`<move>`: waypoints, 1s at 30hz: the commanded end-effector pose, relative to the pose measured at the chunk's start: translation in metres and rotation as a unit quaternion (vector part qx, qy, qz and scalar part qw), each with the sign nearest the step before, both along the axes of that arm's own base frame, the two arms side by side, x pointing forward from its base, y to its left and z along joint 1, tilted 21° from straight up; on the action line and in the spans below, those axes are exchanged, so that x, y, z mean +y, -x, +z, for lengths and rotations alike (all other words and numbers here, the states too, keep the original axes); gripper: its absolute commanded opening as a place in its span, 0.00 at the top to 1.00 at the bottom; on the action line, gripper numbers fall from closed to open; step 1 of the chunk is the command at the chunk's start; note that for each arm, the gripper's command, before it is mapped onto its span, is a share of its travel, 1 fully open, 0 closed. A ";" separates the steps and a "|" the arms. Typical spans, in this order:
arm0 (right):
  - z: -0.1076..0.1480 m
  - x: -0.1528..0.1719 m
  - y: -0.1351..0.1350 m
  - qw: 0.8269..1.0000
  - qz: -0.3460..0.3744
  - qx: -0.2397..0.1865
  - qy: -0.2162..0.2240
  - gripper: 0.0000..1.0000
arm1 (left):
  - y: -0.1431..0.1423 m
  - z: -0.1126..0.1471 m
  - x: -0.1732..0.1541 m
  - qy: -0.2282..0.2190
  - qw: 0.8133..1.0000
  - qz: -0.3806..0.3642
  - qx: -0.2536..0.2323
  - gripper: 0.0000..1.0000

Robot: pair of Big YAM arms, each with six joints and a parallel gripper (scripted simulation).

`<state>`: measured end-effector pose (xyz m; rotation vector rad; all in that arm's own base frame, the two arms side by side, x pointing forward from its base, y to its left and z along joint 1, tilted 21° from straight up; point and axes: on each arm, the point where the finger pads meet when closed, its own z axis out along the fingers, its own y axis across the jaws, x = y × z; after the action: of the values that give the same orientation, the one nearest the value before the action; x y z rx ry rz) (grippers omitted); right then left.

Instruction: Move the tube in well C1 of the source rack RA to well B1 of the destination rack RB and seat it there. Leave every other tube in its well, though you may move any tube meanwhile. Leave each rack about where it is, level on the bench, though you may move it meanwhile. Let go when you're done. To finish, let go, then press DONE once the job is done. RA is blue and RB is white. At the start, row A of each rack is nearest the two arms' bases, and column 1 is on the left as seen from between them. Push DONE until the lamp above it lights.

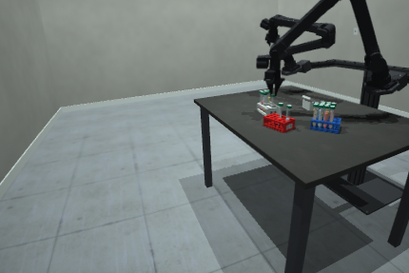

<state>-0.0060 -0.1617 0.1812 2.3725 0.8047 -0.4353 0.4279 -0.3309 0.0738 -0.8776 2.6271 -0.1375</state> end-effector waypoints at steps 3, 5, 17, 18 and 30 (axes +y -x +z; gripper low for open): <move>0.016 -0.002 -0.001 1.000 0.000 -0.004 0.016 0.70 | -0.005 -0.017 0.006 -0.006 1.000 0.002 0.010 0.76; 0.016 -0.002 -0.001 1.000 0.000 -0.004 0.016 0.70 | -0.005 -0.018 0.006 -0.007 1.000 0.002 0.010 0.76; 0.016 -0.002 -0.001 1.000 0.000 -0.004 0.016 0.70 | -0.005 -0.018 0.006 -0.007 1.000 0.002 0.010 0.76; 0.016 -0.002 -0.001 1.000 0.000 -0.004 0.016 0.70 | -0.005 -0.018 0.006 -0.007 1.000 0.002 0.010 0.76; 0.016 -0.002 -0.001 1.000 0.000 -0.004 0.016 0.70 | -0.005 -0.018 0.006 -0.007 1.000 0.002 0.010 0.76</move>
<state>-0.0060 -0.1617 0.1812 2.3725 0.8047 -0.4353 0.4280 -0.3310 0.0740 -0.8775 2.6267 -0.1385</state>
